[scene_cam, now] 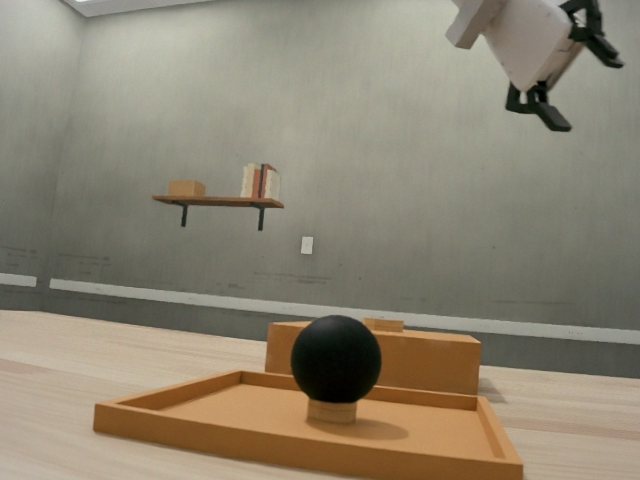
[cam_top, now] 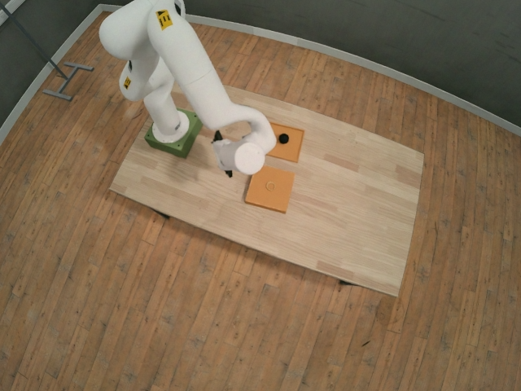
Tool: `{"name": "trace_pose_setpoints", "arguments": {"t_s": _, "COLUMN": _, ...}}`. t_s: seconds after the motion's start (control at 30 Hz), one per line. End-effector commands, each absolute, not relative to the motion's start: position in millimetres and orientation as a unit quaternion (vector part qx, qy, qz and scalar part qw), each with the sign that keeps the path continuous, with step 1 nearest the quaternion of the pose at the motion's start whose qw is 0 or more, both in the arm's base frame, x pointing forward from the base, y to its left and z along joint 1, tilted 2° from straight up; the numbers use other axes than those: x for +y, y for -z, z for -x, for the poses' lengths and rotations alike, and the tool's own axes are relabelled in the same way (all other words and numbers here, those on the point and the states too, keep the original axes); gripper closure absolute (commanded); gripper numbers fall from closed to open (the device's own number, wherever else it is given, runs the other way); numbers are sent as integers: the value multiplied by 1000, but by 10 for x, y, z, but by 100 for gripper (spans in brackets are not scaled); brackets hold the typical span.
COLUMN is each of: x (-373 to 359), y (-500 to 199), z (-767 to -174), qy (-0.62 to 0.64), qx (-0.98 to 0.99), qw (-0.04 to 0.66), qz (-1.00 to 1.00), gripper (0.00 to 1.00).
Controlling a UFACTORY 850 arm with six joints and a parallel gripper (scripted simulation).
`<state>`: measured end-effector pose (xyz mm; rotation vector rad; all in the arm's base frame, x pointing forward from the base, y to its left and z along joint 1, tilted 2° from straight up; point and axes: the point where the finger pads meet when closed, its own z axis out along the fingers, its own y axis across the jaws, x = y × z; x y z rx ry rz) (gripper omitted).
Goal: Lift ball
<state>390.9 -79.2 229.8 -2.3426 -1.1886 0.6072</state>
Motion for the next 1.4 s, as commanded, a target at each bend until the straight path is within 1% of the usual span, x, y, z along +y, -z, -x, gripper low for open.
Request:
{"name": "trace_pose_setpoints", "arguments": {"t_s": 0.0, "x": -630, "y": -2253, "z": -4596, "qy": -191, "qx": -339, "qw": 140, "qz": 911, "gripper": 0}}
{"name": "trace_pose_setpoints", "arguments": {"t_s": 0.23, "x": -303, "y": -2412, "z": -5307, "qy": -112, "qx": -217, "qw": 97, "qz": 965, "gripper": 0}}
{"name": "trace_pose_setpoints", "arguments": {"t_s": 0.3, "x": -100, "y": -2350, "z": -5457, "qy": -77, "qx": -195, "qw": 72, "qz": 975, "gripper": 0}}
{"name": "trace_pose_setpoints", "arguments": {"t_s": 0.37, "x": 118, "y": -2245, "z": -5539, "qy": -31, "qx": -206, "qw": 35, "qz": 977, "gripper": 0}}
{"name": "trace_pose_setpoints", "arguments": {"t_s": 0.43, "x": 118, "y": -2245, "z": -5539, "qy": -31, "qx": -206, "qw": 35, "qz": 977, "gripper": 0}}
{"name": "trace_pose_setpoints", "arguments": {"t_s": 0.47, "x": 381, "y": -2145, "z": -5698, "qy": 4, "qx": -235, "qw": 3, "qz": 972, "gripper": 0}}
{"name": "trace_pose_setpoints", "arguments": {"t_s": 0.53, "x": 564, "y": -2031, "z": -5668, "qy": 1, "qx": -321, "qw": 9, "qz": 947, "gripper": 0}}
{"name": "trace_pose_setpoints", "arguments": {"t_s": 0.6, "x": 757, "y": -1917, "z": -5652, "qy": -5, "qx": -362, "qw": 21, "qz": 932, "gripper": 0}}
{"name": "trace_pose_setpoints", "arguments": {"t_s": 0.8, "x": 1362, "y": -1497, "z": -5526, "qy": -1, "qx": -497, "qw": 16, "qz": 867, "gripper": 0}}
{"name": "trace_pose_setpoints", "arguments": {"t_s": 0.93, "x": 1735, "y": -1213, "z": -5394, "qy": 1, "qx": -580, "qw": 11, "qz": 814, "gripper": 0}}
{"name": "trace_pose_setpoints", "arguments": {"t_s": 1.0, "x": 1735, "y": -1213, "z": -5394, "qy": 1, "qx": -580, "qw": 11, "qz": 814, "gripper": 0}}
{"name": "trace_pose_setpoints", "arguments": {"t_s": 1.03, "x": 2008, "y": -1002, "z": -5314, "qy": 3, "qx": -637, "qw": 7, "qz": 770, "gripper": 0}}
{"name": "trace_pose_setpoints", "arguments": {"t_s": 1.23, "x": 2469, "y": -627, "z": -5096, "qy": 8, "qx": -736, "qw": 3, "qz": 677, "gripper": 0}}
{"name": "trace_pose_setpoints", "arguments": {"t_s": 1.37, "x": 2523, "y": -578, "z": -5048, "qy": 13, "qx": -791, "qw": 2, "qz": 612, "gripper": 0}}
